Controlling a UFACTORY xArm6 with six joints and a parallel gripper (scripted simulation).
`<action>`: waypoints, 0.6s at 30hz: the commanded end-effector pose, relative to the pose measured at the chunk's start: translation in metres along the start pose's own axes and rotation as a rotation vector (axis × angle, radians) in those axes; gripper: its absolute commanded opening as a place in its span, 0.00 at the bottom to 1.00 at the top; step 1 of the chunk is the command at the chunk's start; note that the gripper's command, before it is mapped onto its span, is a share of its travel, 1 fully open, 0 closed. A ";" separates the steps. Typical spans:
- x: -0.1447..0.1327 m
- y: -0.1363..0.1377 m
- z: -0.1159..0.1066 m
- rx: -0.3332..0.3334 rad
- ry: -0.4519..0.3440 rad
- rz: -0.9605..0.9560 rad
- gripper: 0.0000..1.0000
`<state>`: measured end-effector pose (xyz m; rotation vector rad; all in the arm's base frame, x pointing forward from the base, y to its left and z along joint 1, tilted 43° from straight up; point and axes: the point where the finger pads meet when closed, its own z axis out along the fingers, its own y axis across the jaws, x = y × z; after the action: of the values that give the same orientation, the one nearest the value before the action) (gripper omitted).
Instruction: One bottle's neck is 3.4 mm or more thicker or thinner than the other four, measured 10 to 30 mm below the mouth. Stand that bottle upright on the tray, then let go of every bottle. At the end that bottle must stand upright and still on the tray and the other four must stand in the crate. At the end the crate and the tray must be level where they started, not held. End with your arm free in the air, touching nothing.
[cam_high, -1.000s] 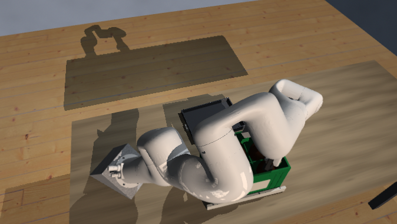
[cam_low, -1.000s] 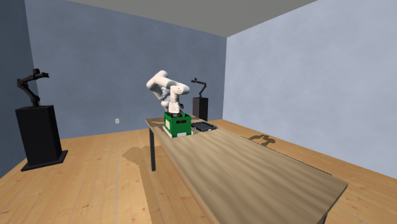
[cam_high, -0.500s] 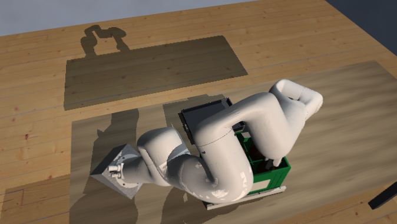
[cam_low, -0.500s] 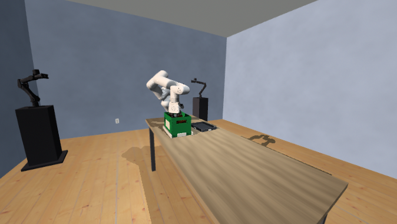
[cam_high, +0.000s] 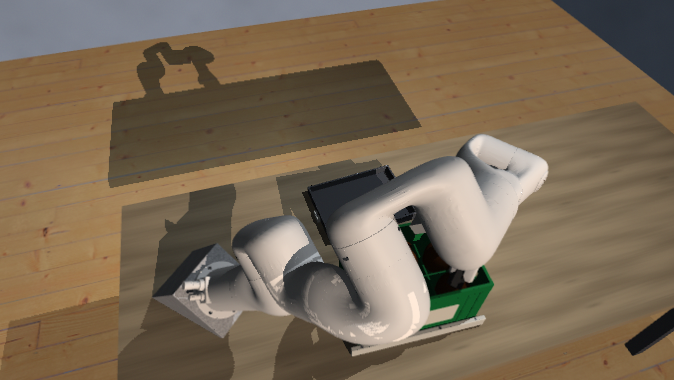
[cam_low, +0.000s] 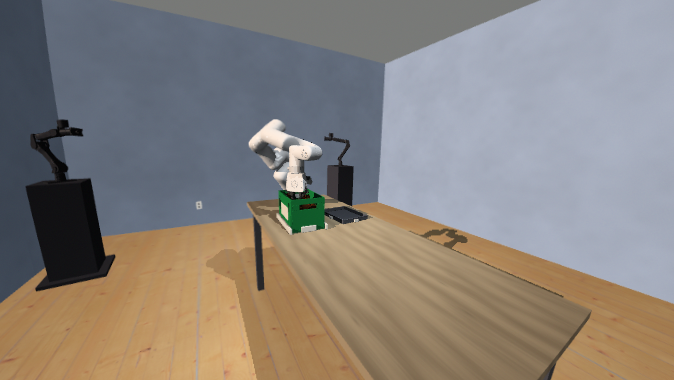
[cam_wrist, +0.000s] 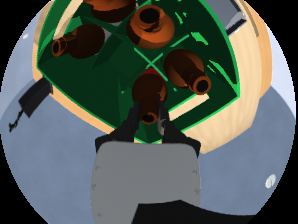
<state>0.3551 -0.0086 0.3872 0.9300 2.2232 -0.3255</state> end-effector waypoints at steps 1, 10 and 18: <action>0.000 0.000 -0.001 -0.002 -0.001 0.001 0.00; 0.000 0.000 -0.001 -0.002 -0.001 0.001 0.00; 0.000 0.000 -0.001 -0.002 -0.001 0.001 0.00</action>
<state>0.3551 -0.0086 0.3872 0.9300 2.2232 -0.3255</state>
